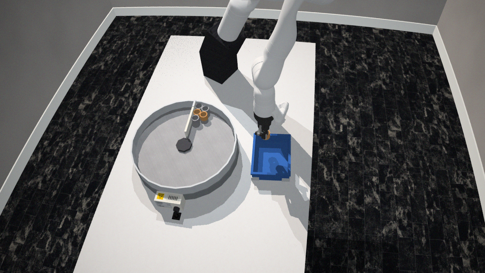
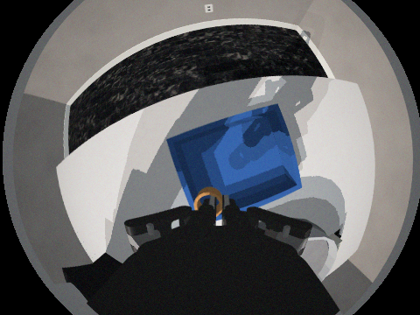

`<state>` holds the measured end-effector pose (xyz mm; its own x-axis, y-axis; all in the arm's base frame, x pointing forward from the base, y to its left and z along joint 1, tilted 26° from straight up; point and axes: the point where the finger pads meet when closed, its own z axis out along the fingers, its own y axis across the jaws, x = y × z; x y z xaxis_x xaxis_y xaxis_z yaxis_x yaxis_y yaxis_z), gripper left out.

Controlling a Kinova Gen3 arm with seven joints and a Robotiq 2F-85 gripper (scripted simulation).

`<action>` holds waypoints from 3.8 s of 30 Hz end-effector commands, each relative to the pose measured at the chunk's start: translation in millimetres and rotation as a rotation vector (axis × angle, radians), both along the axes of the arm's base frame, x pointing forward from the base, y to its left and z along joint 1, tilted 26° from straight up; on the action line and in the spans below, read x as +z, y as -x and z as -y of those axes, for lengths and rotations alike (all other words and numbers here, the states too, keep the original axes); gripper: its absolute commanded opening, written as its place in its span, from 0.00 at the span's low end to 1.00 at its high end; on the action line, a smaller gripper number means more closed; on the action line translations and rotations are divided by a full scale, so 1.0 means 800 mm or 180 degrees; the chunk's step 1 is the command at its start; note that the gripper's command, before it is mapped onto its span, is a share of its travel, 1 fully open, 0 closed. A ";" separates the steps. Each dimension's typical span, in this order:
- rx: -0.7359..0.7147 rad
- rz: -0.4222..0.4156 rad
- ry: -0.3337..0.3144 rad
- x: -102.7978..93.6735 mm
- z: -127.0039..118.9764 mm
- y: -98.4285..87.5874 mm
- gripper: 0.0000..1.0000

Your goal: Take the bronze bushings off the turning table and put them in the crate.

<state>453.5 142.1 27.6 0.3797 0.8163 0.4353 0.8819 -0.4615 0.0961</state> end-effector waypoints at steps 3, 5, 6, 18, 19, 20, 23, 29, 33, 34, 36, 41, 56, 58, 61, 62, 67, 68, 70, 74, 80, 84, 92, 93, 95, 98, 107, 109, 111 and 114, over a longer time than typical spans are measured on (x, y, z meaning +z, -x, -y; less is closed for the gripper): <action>-0.0002 -0.0006 0.0003 -0.001 0.001 0.000 0.00; -0.0002 -0.0006 0.0003 -0.001 0.001 0.000 0.00; -0.0001 -0.0003 0.0002 -0.006 -0.002 -0.001 0.00; 0.0003 0.0003 0.0001 -0.027 -0.011 -0.009 0.00; 0.0003 0.0003 0.0001 -0.027 -0.011 -0.009 0.00; 0.0003 0.0003 0.0001 -0.027 -0.011 -0.009 0.00; 0.0003 0.0005 0.0000 -0.028 -0.012 -0.009 0.00; 0.0003 0.0004 0.0001 -0.036 -0.015 -0.012 0.00; 0.0003 0.0004 0.0001 -0.036 -0.015 -0.012 0.00; 0.0003 0.0004 0.0001 -0.036 -0.015 -0.012 0.00; 0.0003 0.0004 0.0001 -0.036 -0.015 -0.012 0.00; 0.0003 0.0004 0.0001 -0.040 -0.016 -0.013 0.00; 0.0003 0.0003 0.0001 -0.045 -0.018 -0.014 0.00; 0.0003 0.0004 0.0001 -0.049 -0.020 -0.016 0.00; 0.0002 0.0003 0.0001 -0.055 -0.022 -0.017 0.00; 0.0002 0.0003 0.0001 -0.055 -0.022 -0.017 0.00; 0.0002 0.0003 0.0001 -0.055 -0.022 -0.017 0.00; 0.0002 0.0003 0.0001 -0.055 -0.022 -0.017 0.00; 0.0002 0.0003 0.0001 -0.055 -0.022 -0.017 0.00; 0.0002 0.0004 0.0001 -0.057 -0.023 -0.018 0.00; 0.0002 0.0003 0.0001 -0.065 -0.026 -0.020 0.00; 0.0002 0.0003 0.0001 -0.065 -0.026 -0.020 0.00; 0.0002 0.0003 0.0001 -0.068 -0.027 -0.022 0.00; 0.0002 0.0003 0.0001 -0.070 -0.028 -0.022 0.00; 0.0002 0.0002 0.0001 -0.074 -0.029 -0.023 0.00; 0.0002 0.0002 0.0001 -0.074 -0.029 -0.023 0.00; 0.0002 0.0002 0.0001 -0.074 -0.029 -0.023 0.00; 0.0002 0.0003 0.0001 -0.078 -0.031 -0.025 0.00; 0.0002 0.0002 0.0001 -0.082 -0.032 -0.026 0.00; 0.0002 0.0002 0.0001 -0.084 -0.033 -0.026 0.00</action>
